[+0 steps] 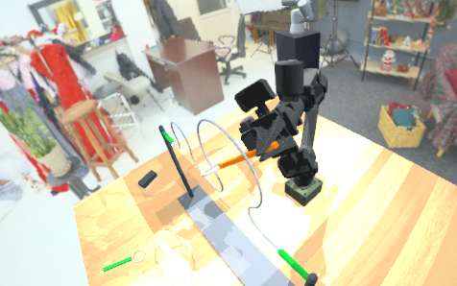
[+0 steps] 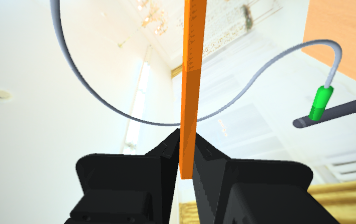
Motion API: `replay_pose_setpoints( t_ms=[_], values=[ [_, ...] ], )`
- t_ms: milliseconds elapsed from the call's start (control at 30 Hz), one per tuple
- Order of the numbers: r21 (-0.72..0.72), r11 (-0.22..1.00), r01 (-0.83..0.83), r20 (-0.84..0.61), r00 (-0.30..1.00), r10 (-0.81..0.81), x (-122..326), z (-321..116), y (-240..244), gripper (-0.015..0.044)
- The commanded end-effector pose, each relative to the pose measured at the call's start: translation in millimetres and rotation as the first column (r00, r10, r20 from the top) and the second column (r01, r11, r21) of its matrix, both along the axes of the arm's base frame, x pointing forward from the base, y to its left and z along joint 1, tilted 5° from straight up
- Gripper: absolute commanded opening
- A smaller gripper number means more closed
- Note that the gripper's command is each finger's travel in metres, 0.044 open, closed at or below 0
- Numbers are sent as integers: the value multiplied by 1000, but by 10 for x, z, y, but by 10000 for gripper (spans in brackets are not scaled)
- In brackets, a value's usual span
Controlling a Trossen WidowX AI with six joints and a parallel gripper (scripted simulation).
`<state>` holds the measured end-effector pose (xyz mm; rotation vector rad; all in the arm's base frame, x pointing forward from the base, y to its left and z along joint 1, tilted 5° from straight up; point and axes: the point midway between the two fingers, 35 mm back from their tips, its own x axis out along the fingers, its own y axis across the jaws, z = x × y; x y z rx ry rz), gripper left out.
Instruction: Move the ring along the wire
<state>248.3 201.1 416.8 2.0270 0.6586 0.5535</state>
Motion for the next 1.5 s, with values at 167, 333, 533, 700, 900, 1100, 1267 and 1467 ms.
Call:
replay_pose_setpoints(
  t_ms=[167, 333, 533, 700, 900, 1100, 1267, 1467],
  values=[
    [-70, 998, -7, 24, 1000, 9, -10, 47, -5, -150],
    [-125, 992, -8, 36, 999, 12, -11, 38, 0, -150],
    [-195, 981, -8, 50, 999, 18, -13, 22, 8, -150],
    [-254, 967, -6, 62, 998, 23, -15, 6, 15, -150],
    [-324, 946, -4, 76, 997, 30, -17, -13, 21, -150],
    [-393, 920, 0, 89, 995, 38, -18, -34, 27, -150],
    [-448, 894, 4, 100, 994, 46, -19, -51, 30, -150],
    [-509, 861, 10, 112, 992, 55, -20, -71, 32, -150]
  ],
)
